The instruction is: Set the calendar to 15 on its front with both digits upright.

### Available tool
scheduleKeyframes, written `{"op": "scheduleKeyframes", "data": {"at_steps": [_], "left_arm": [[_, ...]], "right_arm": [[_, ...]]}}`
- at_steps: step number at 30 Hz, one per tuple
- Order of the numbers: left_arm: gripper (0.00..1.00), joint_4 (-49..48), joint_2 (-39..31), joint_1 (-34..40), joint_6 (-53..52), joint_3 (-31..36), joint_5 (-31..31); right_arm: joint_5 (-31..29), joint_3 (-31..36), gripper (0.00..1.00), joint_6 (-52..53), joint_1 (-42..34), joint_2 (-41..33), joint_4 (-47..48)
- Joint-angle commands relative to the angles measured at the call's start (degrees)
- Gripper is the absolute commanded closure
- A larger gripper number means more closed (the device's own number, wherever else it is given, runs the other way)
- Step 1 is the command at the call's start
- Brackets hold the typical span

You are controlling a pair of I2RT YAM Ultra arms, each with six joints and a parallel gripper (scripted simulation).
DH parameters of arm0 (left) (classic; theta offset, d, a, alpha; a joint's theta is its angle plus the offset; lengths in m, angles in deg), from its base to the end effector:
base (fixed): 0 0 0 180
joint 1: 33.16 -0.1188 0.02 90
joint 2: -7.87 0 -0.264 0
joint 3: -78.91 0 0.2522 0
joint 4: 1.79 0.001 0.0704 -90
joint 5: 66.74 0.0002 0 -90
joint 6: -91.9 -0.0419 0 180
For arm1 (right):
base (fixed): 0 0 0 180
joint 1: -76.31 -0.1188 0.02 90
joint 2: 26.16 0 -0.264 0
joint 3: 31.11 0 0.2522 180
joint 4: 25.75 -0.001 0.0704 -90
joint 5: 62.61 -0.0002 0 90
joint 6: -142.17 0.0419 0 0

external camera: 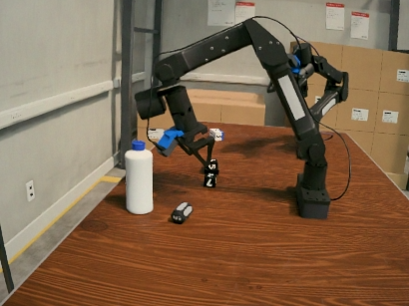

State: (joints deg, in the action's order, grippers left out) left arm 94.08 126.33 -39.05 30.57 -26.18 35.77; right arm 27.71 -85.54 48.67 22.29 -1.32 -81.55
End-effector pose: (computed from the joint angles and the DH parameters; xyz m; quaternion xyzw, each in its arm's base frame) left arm 0.3533 0.0283 0.1876 0.3085 -0.9304 0.0725 0.1841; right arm 0.0580 0.0820 0.3045 -0.4098 0.7436 0.2276 0.4768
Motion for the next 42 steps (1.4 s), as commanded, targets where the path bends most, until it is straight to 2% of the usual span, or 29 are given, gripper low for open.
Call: {"op": "scheduleKeyframes", "data": {"at_steps": [1, 11, 15, 18, 24, 29, 33, 35, 42], "left_arm": [[0.0, 1.0, -0.4, 0.2, 1.7, -2.5, 1.0], [0.0, 1.1, -0.7, 0.2, 1.8, -2.0, 1.0], [0.45, -1.5, -1.5, 1.0, -2.9, -1.7, 3.3], [0.45, -2.2, -1.7, 1.5, -4.6, -1.5, 4.0], [0.45, -6.8, -2.8, 6.3, -17.0, 1.2, 8.3], [0.45, -9.6, -3.6, 10.0, -26.5, 2.9, 9.2], [0.45, -11.7, -4.2, 13.0, -33.7, 4.3, 8.6], [0.45, -11.7, -4.2, 13.0, -33.7, 4.3, 8.6], [0.45, -15.3, -5.4, 18.4, -47.7, 6.9, 5.7]], "right_arm": [[0.4, -1.0, 0.0, -0.1, 0.2, -0.9, -1.0], [0.4, -1.0, 0.0, -0.1, 0.2, -0.9, -1.0], [0.4, -1.0, 0.0, -0.1, 0.2, -0.9, -1.0], [0.4, -1.0, 0.0, -0.1, 0.2, -0.9, -1.0], [0.4, -1.0, 0.0, -0.1, 0.2, -0.9, -1.0], [0.4, -1.0, 0.0, -0.1, 0.2, -0.9, -1.0], [0.4, -1.0, 0.0, -0.1, 0.2, -0.9, -1.0], [0.4, -1.0, 0.0, -0.1, 0.2, -0.9, -1.0], [0.4, -1.0, 0.0, -0.1, 0.2, -0.9, -1.0]]}}
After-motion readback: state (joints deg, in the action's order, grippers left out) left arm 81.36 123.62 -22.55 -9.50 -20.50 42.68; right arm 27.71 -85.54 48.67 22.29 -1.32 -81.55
